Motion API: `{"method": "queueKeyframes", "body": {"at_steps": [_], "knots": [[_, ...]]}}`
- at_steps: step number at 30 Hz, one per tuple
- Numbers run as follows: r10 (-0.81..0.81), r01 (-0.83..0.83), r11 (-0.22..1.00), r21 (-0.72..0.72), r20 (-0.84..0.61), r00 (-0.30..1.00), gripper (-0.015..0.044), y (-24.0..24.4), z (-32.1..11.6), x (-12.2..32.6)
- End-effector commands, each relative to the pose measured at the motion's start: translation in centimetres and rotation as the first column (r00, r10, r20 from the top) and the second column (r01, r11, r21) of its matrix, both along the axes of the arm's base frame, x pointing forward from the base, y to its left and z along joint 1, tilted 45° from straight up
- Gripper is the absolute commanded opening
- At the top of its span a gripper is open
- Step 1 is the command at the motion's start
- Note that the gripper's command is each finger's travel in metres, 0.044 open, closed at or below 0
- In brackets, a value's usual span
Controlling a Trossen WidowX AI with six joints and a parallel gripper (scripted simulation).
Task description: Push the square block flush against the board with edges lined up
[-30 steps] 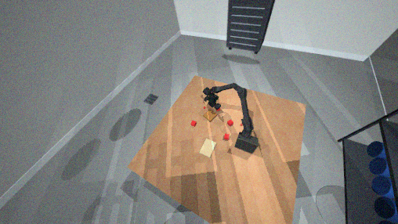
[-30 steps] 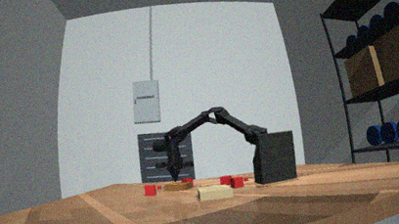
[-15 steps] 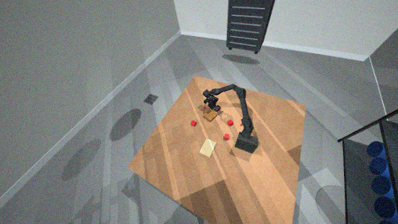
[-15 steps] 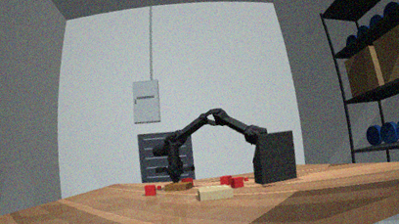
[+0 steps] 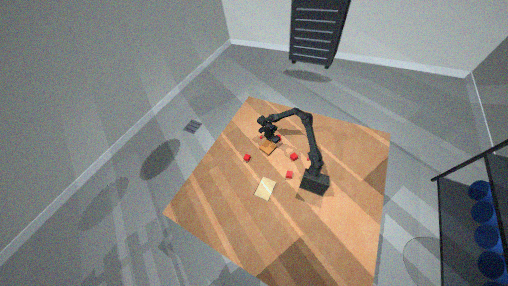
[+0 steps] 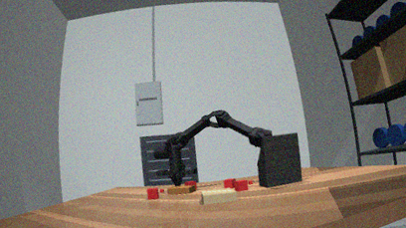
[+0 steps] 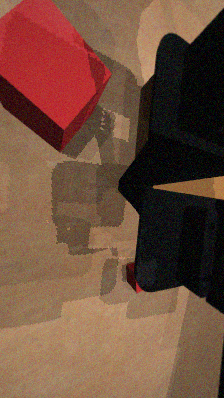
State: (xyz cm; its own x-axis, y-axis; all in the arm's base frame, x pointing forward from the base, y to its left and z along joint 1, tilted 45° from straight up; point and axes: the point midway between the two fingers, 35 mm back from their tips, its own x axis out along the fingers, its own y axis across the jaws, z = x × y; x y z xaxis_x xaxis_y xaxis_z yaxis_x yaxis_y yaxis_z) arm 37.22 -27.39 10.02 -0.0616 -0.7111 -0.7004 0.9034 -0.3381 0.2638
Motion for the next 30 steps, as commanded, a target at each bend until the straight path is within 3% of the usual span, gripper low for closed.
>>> {"method": "queueKeyframes", "body": {"at_steps": [1, 30], "knots": [[-0.002, 0.002, 1.000, 0.005, -0.004, 1.000, 0.0000, 0.4, -0.8, 0.3], [-0.002, 0.002, 1.000, 0.008, -0.004, 1.000, 0.0000, 2.4, -3.0, 1.6]]}}
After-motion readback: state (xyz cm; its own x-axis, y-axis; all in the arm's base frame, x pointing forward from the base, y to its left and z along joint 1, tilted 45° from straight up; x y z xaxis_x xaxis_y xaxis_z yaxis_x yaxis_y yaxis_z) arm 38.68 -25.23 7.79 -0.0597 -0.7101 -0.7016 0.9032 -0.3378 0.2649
